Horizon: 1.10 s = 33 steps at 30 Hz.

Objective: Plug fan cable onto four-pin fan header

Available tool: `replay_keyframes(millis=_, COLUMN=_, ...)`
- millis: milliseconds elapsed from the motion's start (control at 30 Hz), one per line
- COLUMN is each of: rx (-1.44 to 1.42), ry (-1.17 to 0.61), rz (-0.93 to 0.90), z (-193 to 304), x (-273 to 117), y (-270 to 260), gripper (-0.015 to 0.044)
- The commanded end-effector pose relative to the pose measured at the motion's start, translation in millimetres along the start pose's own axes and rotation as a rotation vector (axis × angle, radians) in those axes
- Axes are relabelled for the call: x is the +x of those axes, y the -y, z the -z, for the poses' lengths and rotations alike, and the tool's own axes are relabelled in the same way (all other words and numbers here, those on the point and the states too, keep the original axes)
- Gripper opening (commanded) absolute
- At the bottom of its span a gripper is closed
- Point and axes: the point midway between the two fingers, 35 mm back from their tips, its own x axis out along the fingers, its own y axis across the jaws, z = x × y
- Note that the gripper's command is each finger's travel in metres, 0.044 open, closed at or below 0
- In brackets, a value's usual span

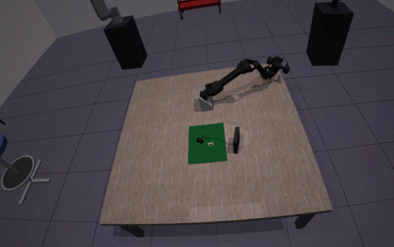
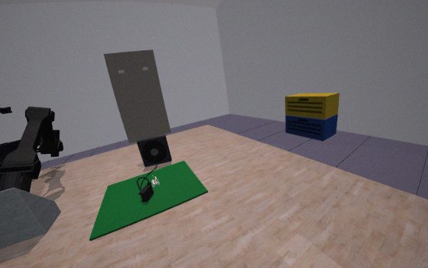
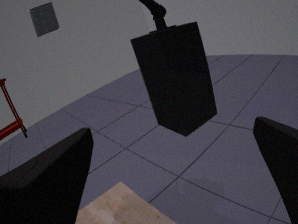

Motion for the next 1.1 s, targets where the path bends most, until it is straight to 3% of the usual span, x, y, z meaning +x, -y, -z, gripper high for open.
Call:
replay_keyframes(millis=0, rx=-0.034, ry=-0.08, rz=0.11, z=12, x=-23, y=45, gripper=0.044)
replay_keyframes(millis=600, rx=-0.171, ry=-0.386, rz=0.584, z=28, x=-166, y=209, gripper=0.044)
replay_keyframes(millis=1067, rx=-0.297, ry=-0.658, rz=0.97, z=5, x=-332, y=297, gripper=0.044)
